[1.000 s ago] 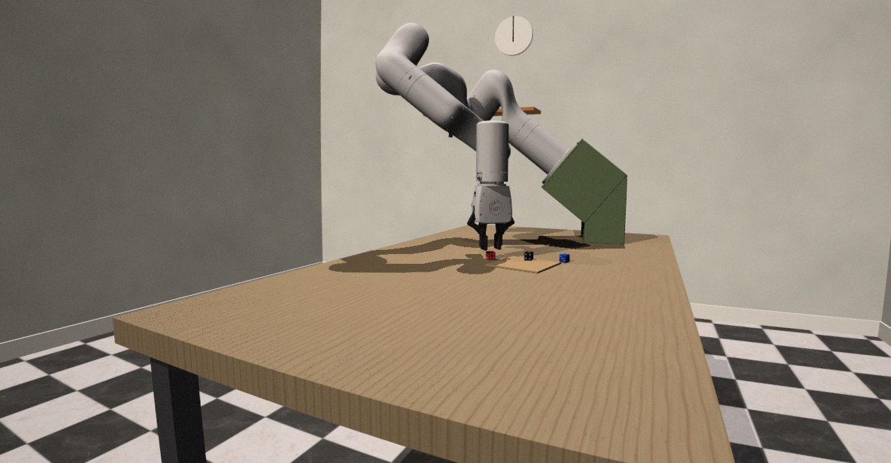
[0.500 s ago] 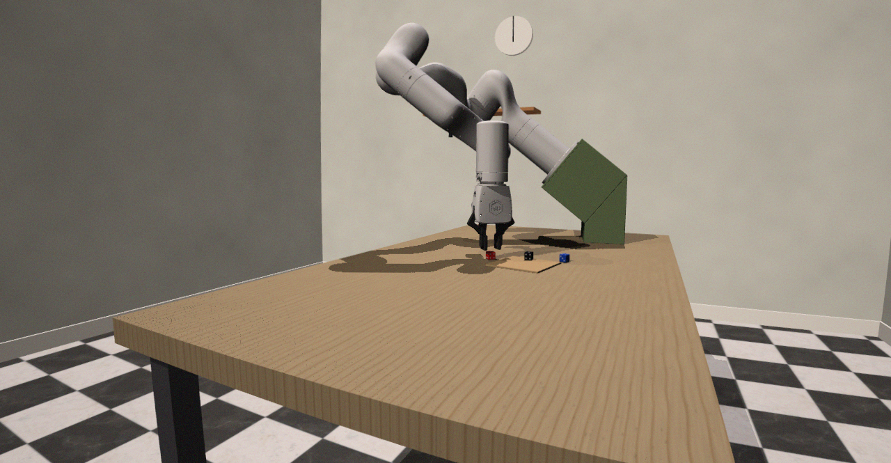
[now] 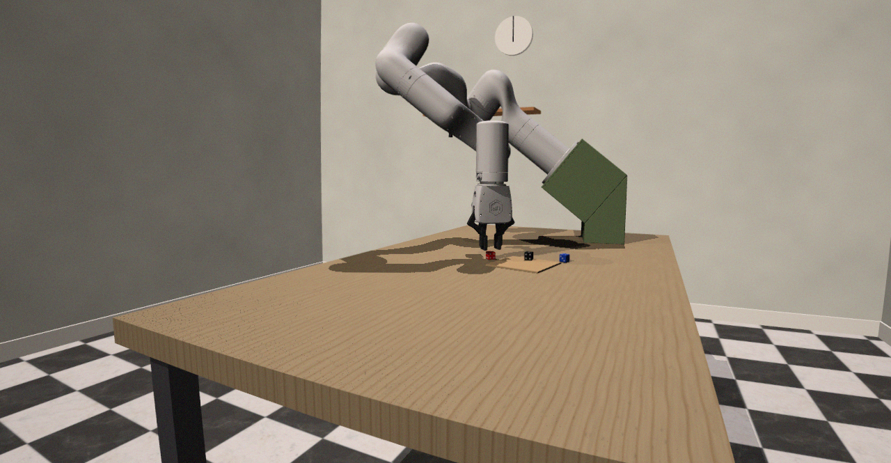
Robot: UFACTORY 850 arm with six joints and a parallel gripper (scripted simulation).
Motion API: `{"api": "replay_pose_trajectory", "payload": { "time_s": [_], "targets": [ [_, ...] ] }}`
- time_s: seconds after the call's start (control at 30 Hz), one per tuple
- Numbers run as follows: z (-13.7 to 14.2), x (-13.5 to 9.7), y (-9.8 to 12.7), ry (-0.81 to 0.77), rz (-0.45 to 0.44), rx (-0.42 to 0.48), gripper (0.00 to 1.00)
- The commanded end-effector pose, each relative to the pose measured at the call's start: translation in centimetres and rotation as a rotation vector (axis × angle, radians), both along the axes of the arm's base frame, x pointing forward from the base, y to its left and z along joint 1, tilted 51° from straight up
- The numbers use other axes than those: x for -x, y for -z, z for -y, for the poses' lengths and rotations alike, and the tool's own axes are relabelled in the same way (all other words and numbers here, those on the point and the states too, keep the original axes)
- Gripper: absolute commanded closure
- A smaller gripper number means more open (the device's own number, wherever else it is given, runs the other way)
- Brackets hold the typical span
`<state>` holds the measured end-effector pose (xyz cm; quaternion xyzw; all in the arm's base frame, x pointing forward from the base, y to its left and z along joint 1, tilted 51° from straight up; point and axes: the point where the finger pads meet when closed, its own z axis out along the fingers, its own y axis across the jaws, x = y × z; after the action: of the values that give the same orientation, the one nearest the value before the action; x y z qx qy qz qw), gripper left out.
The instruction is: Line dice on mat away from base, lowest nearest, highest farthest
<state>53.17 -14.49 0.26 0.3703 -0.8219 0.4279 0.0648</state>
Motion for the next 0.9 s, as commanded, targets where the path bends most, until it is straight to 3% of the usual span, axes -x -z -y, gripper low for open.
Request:
{"api": "replay_pose_trajectory", "payload": {
  "time_s": [0.0,0.87],
  "targets": [
    [-0.04,-0.04,-0.03,-0.001,0.001,0.0,0.64],
    [0.85,-0.29,0.71,-0.001,0.001,0.0,0.64]
  ]
}}
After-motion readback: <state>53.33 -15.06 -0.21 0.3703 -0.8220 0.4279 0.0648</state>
